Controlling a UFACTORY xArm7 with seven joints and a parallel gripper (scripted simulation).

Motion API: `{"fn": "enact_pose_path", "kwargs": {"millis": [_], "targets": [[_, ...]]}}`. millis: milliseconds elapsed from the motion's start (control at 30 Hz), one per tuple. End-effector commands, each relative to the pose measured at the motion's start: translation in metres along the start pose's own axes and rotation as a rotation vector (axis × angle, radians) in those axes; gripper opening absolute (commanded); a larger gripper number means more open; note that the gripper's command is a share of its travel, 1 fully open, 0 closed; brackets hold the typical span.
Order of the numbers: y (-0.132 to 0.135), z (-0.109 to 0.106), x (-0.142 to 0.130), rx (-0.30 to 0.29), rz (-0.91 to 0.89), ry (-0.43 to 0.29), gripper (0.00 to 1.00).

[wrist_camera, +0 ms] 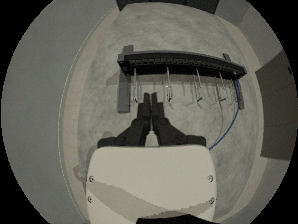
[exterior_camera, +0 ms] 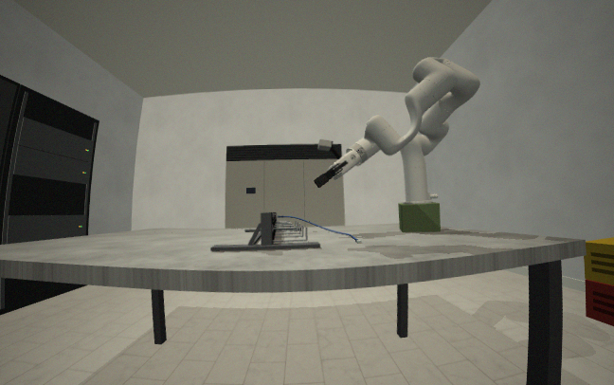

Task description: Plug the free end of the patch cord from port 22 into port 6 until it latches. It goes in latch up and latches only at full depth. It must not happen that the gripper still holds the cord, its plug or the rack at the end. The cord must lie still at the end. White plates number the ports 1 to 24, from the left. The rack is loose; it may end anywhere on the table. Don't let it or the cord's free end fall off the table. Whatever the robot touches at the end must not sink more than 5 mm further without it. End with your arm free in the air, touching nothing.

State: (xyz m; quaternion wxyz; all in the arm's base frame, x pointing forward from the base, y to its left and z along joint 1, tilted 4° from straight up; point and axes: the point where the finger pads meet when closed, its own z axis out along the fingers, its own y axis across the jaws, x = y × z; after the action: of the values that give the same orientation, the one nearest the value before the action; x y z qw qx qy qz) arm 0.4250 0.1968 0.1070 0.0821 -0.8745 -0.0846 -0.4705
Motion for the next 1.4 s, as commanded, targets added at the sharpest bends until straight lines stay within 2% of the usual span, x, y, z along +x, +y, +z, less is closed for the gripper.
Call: {"fn": "enact_pose_path", "kwargs": {"millis": [0,267,600,667,967,1367], "targets": [[0.0,-0.003,0.002,0.0,0.001,0.003,0.0],[0.011,-0.003,0.002,0.0,0.001,0.003,0.0],[0.056,-0.003,0.002,0.0,0.001,0.003,0.0],[0.056,-0.003,0.002,0.0,0.001,0.003,0.0],[0.092,-0.003,0.002,0.0,0.001,0.003,0.0],[0.1,-0.003,0.002,0.0,0.001,0.003,0.0]]}}
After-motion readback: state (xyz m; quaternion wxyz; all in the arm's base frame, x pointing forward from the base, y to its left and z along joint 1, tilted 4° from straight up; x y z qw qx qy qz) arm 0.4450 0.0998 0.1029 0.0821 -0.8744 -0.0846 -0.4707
